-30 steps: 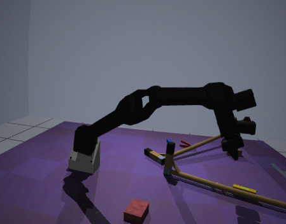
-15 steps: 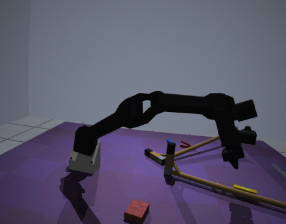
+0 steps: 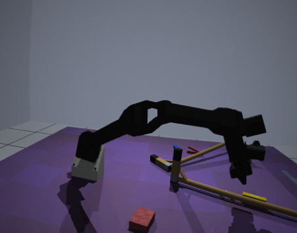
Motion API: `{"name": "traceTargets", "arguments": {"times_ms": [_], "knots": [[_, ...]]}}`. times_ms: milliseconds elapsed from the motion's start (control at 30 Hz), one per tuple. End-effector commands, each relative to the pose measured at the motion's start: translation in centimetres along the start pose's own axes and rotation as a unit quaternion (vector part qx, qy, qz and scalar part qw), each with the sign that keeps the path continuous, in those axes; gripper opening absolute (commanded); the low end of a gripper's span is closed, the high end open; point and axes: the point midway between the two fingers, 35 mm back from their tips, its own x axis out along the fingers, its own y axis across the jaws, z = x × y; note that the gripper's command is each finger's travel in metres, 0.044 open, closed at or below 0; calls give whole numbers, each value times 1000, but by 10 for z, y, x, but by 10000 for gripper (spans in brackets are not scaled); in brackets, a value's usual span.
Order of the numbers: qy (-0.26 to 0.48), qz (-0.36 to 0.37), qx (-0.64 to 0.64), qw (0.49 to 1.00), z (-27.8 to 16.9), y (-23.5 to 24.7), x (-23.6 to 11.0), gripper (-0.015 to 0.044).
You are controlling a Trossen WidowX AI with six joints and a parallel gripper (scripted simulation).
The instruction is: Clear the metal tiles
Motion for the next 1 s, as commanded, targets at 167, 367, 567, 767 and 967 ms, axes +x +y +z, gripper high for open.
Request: {"name": "traceTargets", "arguments": {"times_ms": [167, 367, 567, 767, 967], "knots": [[3, 1, -3, 1000, -10, 0, 21, 0], [3, 1, -3, 1000, -16, 0, 32, 0], [3, 0, -3, 1000, -22, -1, 43, 0], [3, -1, -2, 1000, -29, -2, 54, 0], [2, -2, -2, 1000, -36, -3, 65, 0]]}}
